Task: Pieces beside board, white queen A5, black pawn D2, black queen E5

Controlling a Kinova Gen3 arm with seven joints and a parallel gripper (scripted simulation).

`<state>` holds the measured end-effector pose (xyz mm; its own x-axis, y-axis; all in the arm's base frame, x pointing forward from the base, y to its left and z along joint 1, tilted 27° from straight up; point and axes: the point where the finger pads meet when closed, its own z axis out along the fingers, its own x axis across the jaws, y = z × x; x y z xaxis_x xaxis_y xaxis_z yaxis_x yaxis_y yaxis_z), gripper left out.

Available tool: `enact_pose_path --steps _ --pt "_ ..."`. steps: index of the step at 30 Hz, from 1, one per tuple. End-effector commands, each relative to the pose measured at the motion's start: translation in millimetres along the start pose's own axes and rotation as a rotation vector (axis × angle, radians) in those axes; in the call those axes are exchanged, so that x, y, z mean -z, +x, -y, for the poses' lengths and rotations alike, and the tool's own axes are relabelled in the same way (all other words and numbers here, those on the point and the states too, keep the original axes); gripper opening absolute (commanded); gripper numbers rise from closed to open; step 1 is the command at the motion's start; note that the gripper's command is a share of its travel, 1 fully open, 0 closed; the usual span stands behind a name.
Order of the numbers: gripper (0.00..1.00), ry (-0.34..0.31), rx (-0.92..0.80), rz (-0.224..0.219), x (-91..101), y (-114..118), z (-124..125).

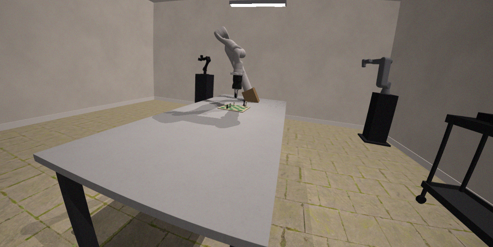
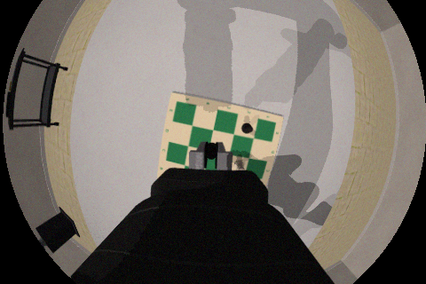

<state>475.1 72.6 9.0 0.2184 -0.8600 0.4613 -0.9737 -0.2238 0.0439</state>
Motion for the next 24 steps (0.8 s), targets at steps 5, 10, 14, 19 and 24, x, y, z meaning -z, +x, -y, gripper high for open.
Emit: enact_pose_path --steps 5,10,14,19,24 --pt "0.00 0.016 -0.170 0.003 9.5 53.2 -10.2" --pt "0.00 0.015 -0.175 0.003 9.5 54.3 -10.6" --pt "0.00 0.015 -0.175 0.003 9.5 54.3 -10.6" --pt "0.00 0.015 -0.175 0.003 9.5 54.3 -10.6" --pt "0.00 0.015 -0.175 0.004 6.2 54.3 -10.5"
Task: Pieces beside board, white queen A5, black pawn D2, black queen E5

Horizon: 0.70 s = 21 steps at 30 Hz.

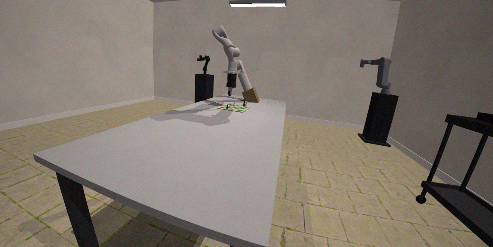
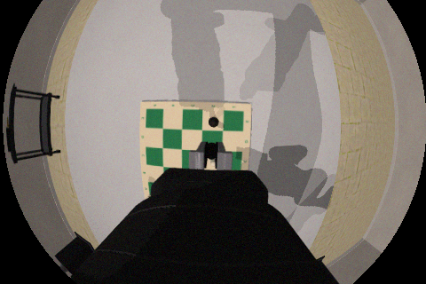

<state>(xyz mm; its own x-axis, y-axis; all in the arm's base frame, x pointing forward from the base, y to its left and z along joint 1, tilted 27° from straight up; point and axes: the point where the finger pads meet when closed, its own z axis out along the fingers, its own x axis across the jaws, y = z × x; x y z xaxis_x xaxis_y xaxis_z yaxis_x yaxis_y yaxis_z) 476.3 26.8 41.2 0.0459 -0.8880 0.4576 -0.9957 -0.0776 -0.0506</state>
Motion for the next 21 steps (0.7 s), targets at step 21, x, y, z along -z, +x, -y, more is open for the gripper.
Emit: enact_pose_path --steps 21 --pt "0.00 0.000 0.000 0.000 -78.0 -0.2 0.1"
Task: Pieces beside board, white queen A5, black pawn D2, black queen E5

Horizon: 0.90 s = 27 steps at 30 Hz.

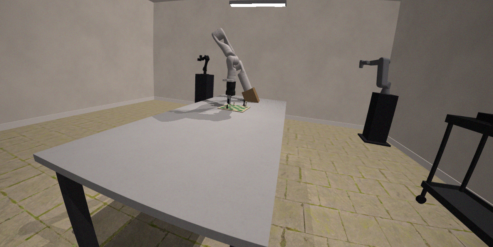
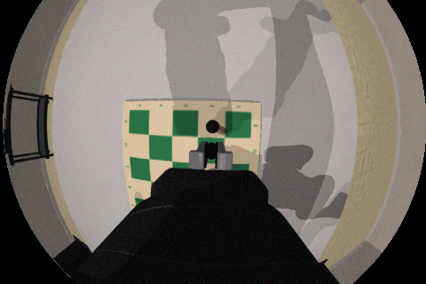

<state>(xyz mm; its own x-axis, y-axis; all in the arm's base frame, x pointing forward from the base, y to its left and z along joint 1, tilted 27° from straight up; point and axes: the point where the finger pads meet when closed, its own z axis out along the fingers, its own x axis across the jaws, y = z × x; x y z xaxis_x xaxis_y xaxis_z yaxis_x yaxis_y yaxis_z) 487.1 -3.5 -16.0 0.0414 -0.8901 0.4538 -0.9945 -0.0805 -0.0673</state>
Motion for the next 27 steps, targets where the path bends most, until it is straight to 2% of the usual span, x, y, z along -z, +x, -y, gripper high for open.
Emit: enact_pose_path --steps 1,10,27 --pt "0.00 -0.016 0.005 -0.004 -15.9 -1.4 -5.7" --pt "0.00 -0.016 0.005 -0.004 -28.1 -1.4 -5.9" --pt "0.00 -0.016 0.005 -0.004 -28.5 -1.4 -5.9"
